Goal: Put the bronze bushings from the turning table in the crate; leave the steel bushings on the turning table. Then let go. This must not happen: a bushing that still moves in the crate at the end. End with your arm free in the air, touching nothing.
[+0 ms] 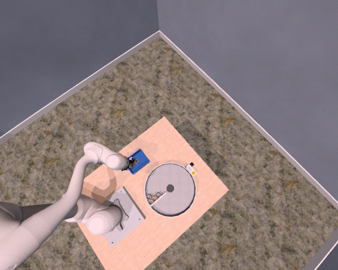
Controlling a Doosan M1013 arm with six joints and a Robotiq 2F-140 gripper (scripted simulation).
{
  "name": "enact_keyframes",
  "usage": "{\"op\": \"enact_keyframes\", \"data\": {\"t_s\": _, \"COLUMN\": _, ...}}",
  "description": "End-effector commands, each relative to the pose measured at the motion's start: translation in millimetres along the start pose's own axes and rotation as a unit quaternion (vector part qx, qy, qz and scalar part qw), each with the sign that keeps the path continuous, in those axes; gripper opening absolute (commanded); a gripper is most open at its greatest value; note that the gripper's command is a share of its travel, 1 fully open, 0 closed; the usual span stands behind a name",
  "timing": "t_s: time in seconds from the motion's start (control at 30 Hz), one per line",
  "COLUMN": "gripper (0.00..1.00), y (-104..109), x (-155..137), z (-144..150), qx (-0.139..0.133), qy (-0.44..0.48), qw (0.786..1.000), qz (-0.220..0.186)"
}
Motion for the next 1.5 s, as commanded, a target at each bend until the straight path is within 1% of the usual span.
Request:
{"op": "enact_keyframes", "data": {"t_s": 0.0, "gripper": 0.0, "y": 0.0, "x": 0.0, "z": 0.0, "qx": 0.0, "qy": 0.0, "qw": 1.0, "qz": 0.0}}
{"op": "enact_keyframes", "data": {"t_s": 0.13, "gripper": 0.0, "y": 0.0, "x": 0.0, "z": 0.0, "qx": 0.0, "qy": 0.0, "qw": 1.0, "qz": 0.0}}
{"op": "enact_keyframes", "data": {"t_s": 0.17, "gripper": 0.28, "y": 0.0, "x": 0.0, "z": 0.0, "qx": 0.0, "qy": 0.0, "qw": 1.0, "qz": 0.0}}
{"op": "enact_keyframes", "data": {"t_s": 1.3, "gripper": 0.28, "y": 0.1, "x": 0.0, "z": 0.0, "qx": 0.0, "qy": 0.0, "qw": 1.0, "qz": 0.0}}
{"op": "enact_keyframes", "data": {"t_s": 1.47, "gripper": 0.28, "y": 2.9, "x": 0.0, "z": 0.0, "qx": 0.0, "qy": 0.0, "qw": 1.0, "qz": 0.0}}
Point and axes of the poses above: the point where the finger pads meet when closed, its own y axis back along the fingers, its own z axis across the jaws, x = y × z, the point moved 6 cm from there along y, back along the fingers, and after that the axes turned 14 degrees about y, right-handed, at the moved point
